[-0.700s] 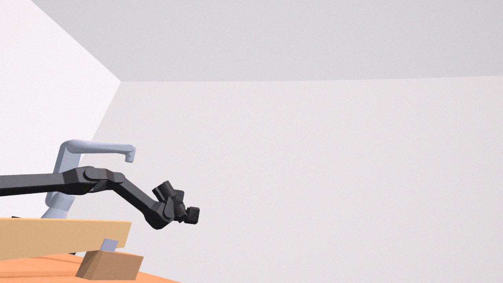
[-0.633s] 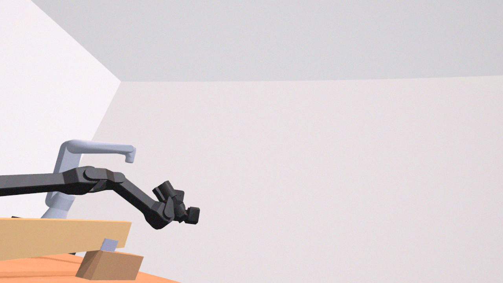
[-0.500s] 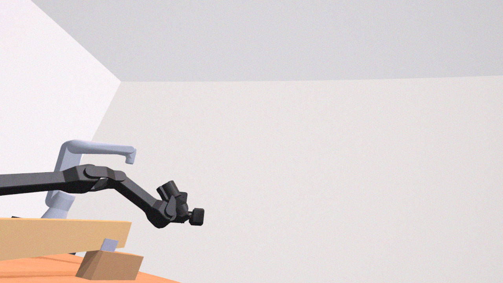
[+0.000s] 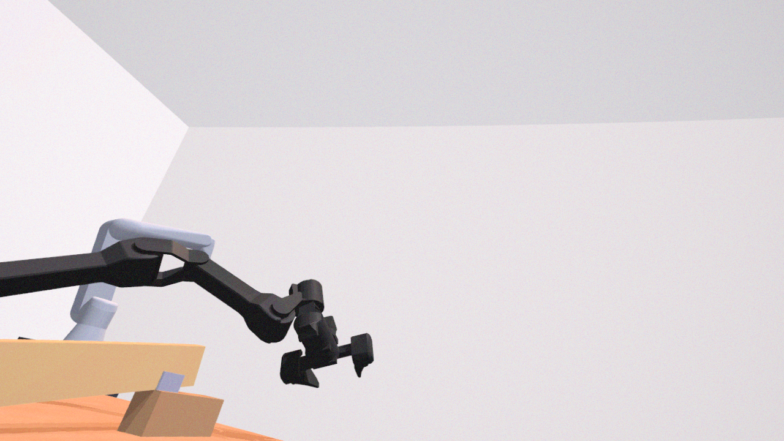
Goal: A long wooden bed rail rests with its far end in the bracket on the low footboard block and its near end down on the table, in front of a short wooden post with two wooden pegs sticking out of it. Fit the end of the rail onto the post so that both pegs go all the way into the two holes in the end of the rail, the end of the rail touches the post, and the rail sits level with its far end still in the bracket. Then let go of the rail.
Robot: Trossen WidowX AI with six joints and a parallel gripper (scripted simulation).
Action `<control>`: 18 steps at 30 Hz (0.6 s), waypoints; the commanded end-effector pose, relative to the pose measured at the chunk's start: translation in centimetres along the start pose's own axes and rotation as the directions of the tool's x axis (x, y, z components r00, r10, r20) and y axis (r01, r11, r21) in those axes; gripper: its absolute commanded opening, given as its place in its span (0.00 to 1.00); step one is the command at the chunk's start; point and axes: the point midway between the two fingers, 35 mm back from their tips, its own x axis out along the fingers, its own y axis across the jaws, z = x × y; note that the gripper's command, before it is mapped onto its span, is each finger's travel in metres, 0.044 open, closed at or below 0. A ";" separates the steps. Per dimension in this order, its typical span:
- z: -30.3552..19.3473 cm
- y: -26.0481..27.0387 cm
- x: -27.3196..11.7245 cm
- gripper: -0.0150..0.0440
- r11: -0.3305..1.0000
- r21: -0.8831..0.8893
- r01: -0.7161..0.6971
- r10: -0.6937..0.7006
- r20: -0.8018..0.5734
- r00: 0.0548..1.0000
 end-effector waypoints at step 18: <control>-20.4 -8.0 -25.8 1.00 0.970 -0.204 0.132 -0.241 -0.733 0.637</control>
